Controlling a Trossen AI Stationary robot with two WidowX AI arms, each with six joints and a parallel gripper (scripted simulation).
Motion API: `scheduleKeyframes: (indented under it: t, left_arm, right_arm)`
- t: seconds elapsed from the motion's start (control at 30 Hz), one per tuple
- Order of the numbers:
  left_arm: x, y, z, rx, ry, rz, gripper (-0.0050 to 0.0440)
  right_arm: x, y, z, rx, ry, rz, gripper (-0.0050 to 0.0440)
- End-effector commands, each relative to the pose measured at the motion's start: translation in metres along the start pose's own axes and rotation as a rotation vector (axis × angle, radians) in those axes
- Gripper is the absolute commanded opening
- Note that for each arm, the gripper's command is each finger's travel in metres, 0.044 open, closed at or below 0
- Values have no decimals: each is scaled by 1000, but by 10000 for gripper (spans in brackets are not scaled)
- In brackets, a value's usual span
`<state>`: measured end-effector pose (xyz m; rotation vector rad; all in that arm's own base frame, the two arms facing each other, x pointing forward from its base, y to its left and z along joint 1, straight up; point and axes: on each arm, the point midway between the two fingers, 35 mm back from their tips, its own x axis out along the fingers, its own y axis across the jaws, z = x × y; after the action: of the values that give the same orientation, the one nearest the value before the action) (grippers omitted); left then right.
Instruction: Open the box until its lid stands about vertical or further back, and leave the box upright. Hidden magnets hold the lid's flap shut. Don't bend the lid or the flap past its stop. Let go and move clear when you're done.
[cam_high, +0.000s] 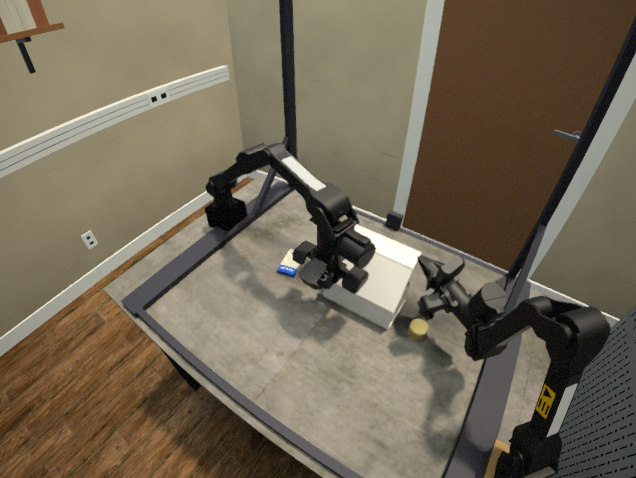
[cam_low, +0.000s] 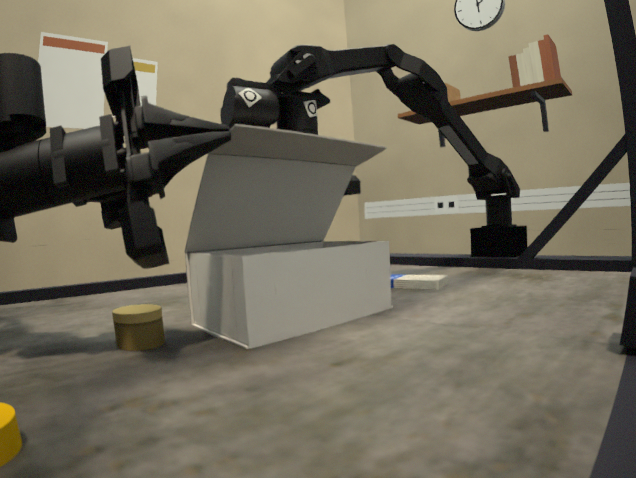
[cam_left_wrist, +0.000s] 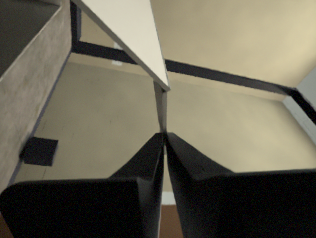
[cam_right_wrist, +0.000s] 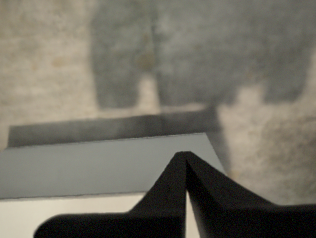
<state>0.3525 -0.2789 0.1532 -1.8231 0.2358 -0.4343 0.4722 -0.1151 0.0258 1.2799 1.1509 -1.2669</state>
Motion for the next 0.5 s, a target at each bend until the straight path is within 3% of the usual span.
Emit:
scheduleKeyframes:
  t: [0.0, 0.23, 0.47]
  left_arm:
    - [1, -12, -2, -29, 9, -35, 6]
    - [2, -12, -2, -26, 9, -36, 6]
    - [2, -14, -3, -28, 9, -41, 6]
  right_arm:
    - [-7, 2, -1, 1, -1, 17, -50]
    - [-8, 2, -1, 1, -1, 15, -50]
    - [-49, 4, 0, 1, -6, 46, -50]
